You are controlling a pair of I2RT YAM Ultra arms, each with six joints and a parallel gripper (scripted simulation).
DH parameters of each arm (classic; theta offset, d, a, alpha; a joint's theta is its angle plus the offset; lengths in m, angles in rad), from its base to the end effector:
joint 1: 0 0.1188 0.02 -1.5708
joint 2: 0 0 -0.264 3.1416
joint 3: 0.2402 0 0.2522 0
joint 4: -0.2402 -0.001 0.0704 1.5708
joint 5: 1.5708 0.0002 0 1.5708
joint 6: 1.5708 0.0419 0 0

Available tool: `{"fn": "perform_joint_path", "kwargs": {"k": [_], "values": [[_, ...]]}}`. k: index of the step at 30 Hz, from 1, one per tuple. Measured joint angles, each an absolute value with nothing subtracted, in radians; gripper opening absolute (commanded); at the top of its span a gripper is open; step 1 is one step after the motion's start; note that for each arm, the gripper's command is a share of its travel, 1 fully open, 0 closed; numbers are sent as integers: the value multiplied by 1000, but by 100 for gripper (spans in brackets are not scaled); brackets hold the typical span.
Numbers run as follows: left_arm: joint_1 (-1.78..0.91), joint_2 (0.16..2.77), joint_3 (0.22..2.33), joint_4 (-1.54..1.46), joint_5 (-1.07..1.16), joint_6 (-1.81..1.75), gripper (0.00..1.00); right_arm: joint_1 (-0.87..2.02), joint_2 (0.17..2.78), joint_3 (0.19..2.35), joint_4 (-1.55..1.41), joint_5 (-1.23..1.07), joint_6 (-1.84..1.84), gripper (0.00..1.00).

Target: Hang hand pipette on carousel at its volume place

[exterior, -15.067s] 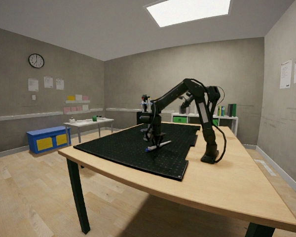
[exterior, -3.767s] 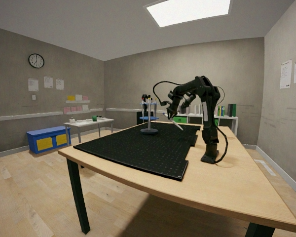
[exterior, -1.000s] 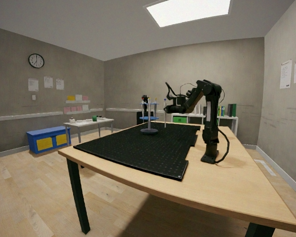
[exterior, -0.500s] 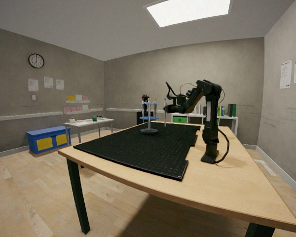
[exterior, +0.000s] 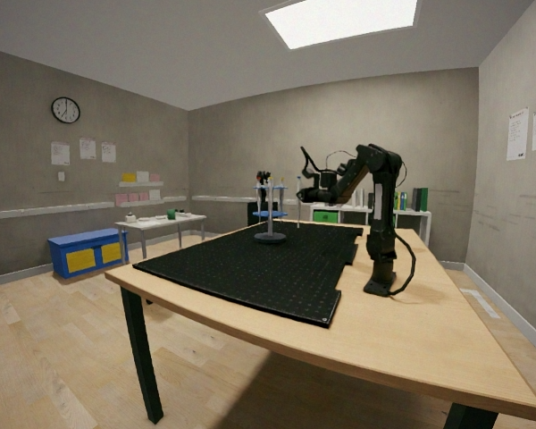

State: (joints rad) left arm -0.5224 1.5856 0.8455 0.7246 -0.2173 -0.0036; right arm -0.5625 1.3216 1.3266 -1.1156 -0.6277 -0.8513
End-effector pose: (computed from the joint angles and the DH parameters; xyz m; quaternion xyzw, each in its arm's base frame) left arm 0.3140 -0.1692 0.2600 0.1082 0.7042 -0.1067 0.6936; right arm 0.2215 -0.1094 0.3423 -0.2029 0.9063 0.0877 0.3602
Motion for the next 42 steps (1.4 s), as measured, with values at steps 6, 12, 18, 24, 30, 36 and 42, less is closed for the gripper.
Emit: {"fn": "perform_joint_path", "kwargs": {"k": [6, 12, 18, 24, 30, 36, 42], "values": [[-522, 1572, 866, 709, -216, -3, 12, -562, 1322, 1327, -1116, -628, -851, 100], [-522, 1565, 878, 692, -216, -3, 12, -562, 1322, 1327, -1116, -628, -851, 100], [-522, 1565, 878, 683, -216, -3, 12, -562, 1322, 1327, -1116, -628, -851, 100], [-522, 1565, 878, 683, -216, -3, 12, -562, 1322, 1327, -1116, -628, -851, 100], [-522, 1565, 878, 683, -216, -3, 12, -562, 1322, 1327, -1116, -628, -851, 100], [-522, 1565, 878, 683, -216, -3, 12, -562, 1322, 1327, -1116, -628, -851, 100], [-522, 1565, 878, 683, -216, -3, 12, -562, 1322, 1327, -1116, -628, -851, 100]]}}
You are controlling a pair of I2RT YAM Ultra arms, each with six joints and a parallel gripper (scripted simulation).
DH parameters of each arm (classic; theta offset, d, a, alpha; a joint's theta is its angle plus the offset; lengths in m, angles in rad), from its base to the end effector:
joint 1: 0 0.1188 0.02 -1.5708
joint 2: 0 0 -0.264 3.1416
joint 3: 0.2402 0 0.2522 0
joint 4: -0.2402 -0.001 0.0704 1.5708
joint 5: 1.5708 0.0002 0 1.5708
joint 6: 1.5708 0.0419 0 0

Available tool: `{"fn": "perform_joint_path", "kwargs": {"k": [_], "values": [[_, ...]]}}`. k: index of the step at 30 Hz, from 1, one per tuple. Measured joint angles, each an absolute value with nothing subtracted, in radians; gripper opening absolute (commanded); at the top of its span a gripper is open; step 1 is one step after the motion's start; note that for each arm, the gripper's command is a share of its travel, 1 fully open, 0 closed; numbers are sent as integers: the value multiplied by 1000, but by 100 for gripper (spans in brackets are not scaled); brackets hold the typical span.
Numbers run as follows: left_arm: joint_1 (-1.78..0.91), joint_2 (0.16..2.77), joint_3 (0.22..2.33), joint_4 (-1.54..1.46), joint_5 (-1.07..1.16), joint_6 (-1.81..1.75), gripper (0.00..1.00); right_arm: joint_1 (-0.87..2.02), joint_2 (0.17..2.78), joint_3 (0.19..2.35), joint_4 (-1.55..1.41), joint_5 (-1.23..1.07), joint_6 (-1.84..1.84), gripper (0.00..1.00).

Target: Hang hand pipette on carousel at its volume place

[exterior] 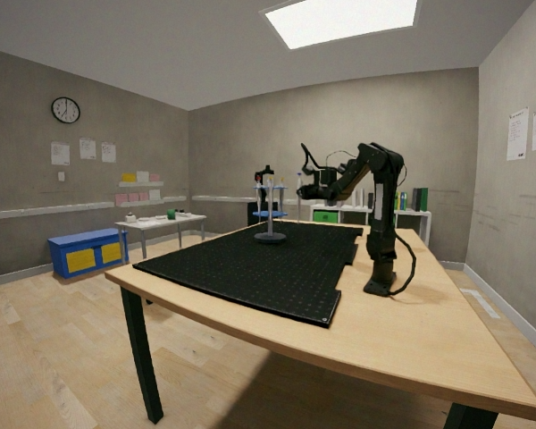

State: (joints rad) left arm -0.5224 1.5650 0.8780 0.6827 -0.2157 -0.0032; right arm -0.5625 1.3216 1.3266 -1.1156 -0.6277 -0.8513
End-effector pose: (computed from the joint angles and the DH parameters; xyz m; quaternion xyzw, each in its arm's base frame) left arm 0.3146 -0.1696 0.2731 0.1074 0.7004 -0.1086 0.6972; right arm 0.2215 -0.1094 0.3423 -0.2029 0.9063 0.0877 0.3602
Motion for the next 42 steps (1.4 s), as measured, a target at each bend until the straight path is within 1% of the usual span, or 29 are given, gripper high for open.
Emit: {"fn": "perform_joint_path", "kwargs": {"k": [42], "values": [[-514, 1578, 855, 708, -211, -3, 12, -562, 1322, 1327, -1116, -628, -851, 100]]}}
